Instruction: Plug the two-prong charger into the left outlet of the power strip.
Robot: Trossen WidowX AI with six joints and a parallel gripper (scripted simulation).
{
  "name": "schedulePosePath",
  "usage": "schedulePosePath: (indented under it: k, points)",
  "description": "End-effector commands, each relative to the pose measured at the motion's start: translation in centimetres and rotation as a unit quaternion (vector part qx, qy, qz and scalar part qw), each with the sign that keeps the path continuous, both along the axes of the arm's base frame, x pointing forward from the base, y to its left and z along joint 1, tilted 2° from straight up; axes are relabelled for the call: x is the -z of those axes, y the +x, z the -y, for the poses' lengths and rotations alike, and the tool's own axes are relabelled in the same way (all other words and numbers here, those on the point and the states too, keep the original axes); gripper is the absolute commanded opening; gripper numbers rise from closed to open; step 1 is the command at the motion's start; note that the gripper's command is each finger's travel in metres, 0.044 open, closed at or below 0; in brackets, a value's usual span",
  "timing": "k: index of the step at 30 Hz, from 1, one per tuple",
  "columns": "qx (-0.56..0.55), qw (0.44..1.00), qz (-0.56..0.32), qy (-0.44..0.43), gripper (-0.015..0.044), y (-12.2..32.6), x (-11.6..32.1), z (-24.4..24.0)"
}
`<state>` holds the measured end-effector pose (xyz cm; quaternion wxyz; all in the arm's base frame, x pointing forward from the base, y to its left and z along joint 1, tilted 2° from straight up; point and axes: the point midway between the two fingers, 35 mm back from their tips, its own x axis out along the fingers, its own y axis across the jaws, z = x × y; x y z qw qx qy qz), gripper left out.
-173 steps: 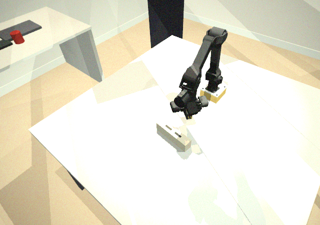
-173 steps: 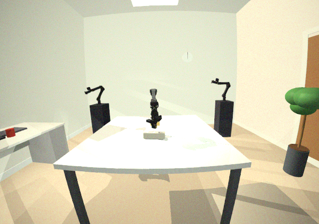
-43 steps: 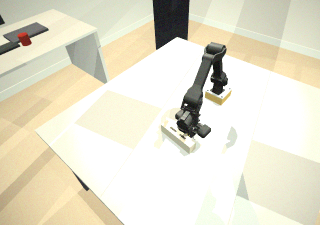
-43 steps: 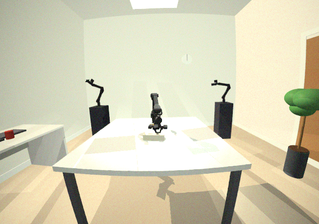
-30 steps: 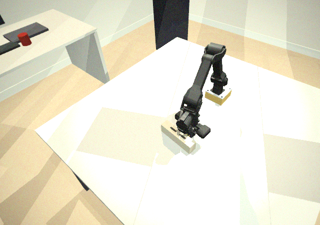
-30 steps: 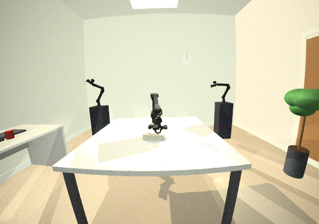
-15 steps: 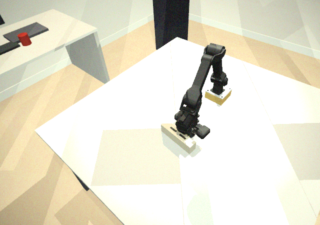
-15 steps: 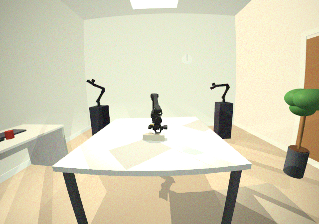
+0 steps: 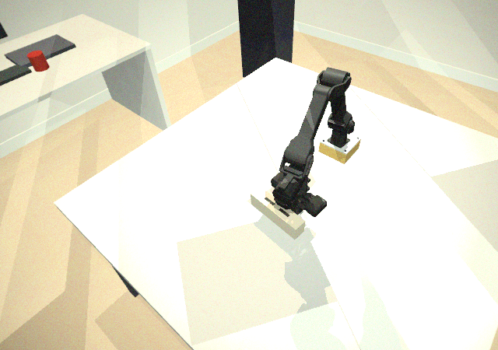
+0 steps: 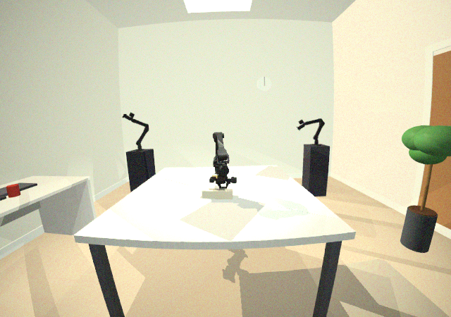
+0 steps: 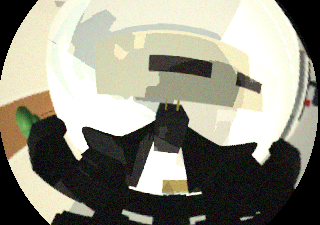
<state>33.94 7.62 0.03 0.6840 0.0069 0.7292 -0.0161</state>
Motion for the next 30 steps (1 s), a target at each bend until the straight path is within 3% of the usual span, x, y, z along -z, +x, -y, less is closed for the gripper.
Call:
schedulePosePath:
  k: [1, 30]
  points:
    - [0.0, 1.0, -0.001, 0.001, 0.0, -0.03, 0.0, -0.02]
    - [0.0, 1.0, -0.001, 0.001, 0.0, 0.21, 0.03, 0.0]
